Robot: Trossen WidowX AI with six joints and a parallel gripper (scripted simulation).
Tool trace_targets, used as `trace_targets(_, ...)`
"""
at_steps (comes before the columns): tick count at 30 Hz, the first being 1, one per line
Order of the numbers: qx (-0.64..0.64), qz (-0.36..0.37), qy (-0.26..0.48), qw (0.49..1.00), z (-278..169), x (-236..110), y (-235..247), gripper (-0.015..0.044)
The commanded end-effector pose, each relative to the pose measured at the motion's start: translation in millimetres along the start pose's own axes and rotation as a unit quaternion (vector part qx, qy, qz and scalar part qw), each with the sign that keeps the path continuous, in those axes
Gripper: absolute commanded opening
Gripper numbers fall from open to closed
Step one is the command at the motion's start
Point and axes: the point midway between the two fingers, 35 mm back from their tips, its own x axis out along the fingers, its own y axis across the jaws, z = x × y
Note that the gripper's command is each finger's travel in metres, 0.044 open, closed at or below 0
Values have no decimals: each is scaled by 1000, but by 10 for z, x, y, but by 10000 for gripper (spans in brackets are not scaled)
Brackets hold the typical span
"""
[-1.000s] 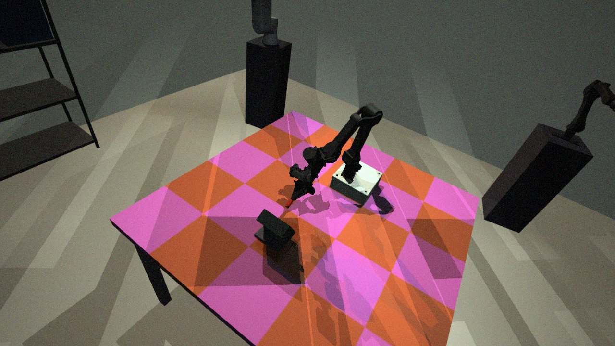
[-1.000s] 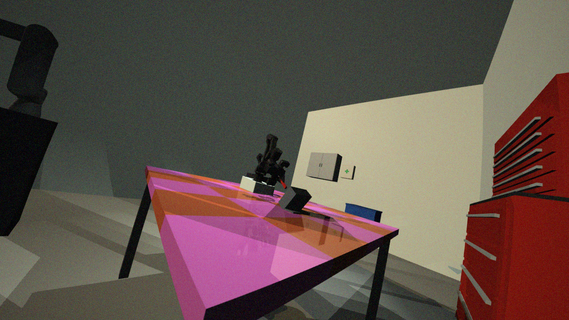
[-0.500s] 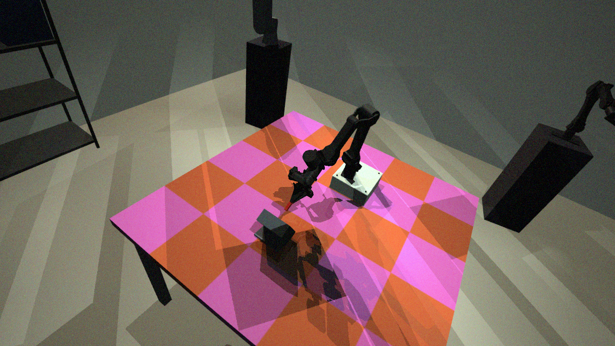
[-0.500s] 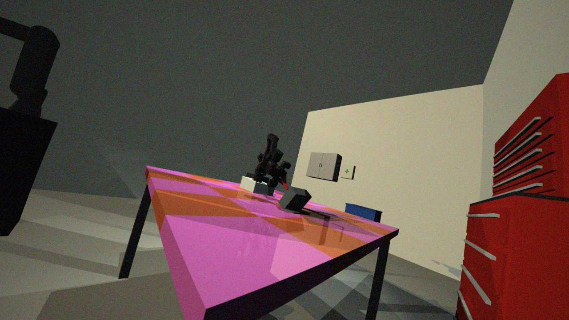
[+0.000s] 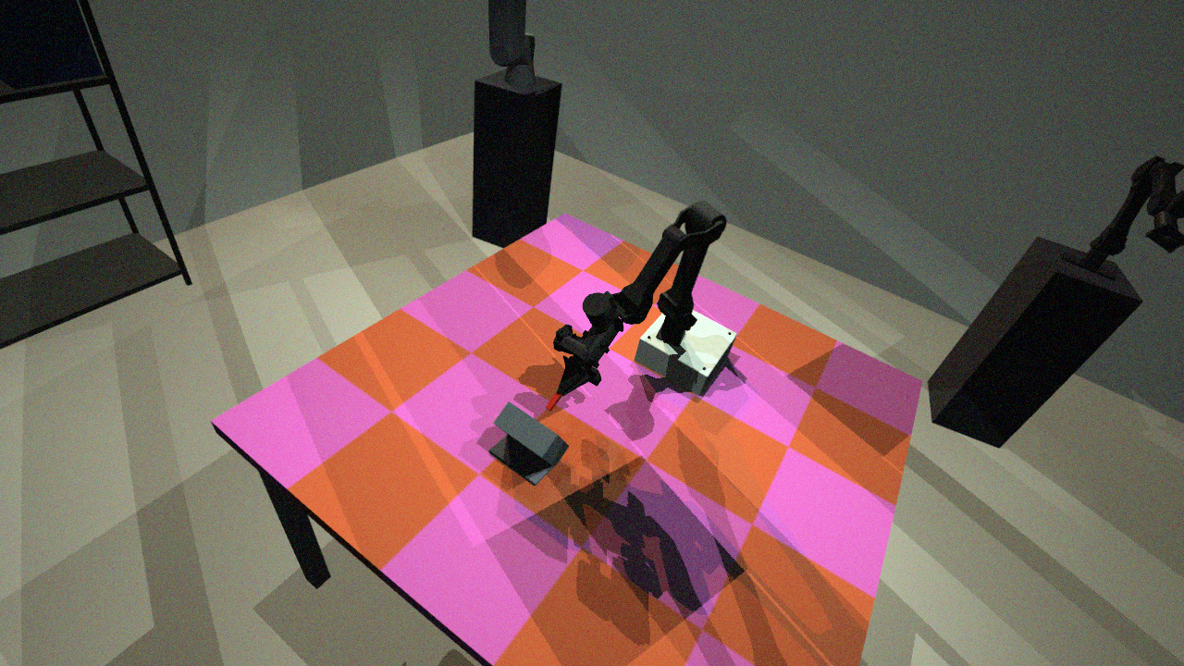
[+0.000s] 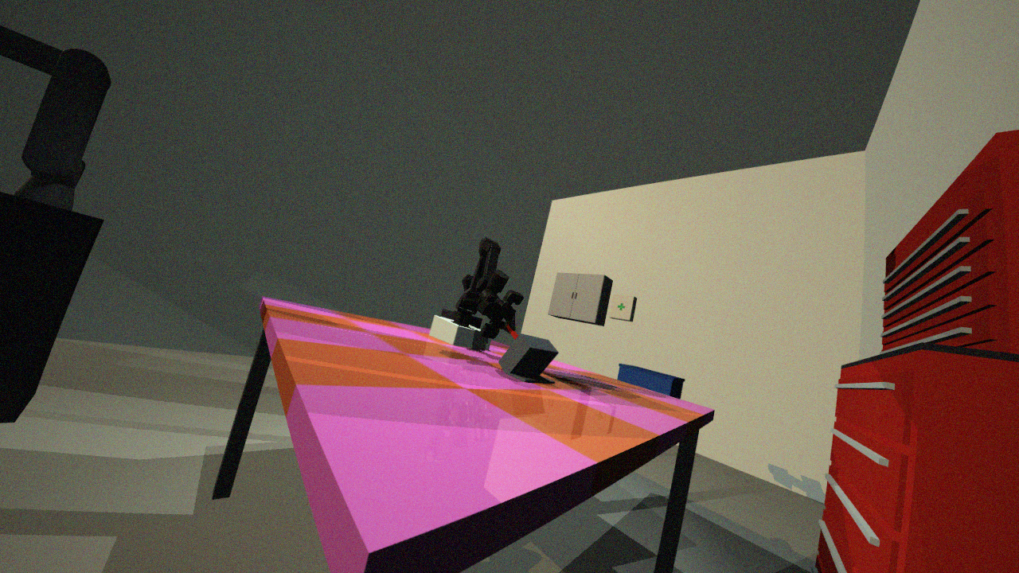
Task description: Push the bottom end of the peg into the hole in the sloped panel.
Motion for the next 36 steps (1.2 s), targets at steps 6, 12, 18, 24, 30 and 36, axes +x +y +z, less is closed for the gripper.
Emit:
trace_targets(6,-6,2,2,1000,-18,58,-48,0)
trace_targets(12,-6,3,2,1000,-19,75,-47,0)
trace_targets(18,-6,3,2,1000,-21,147,-40,0)
trace_targets(24,-6,4,2,1000,-21,220,-42,0)
trace_targets(30,-6,4,2,1000,-20,291,-46,0)
trace_targets(36,-8,5,3,1000,-24,250,-40,0)
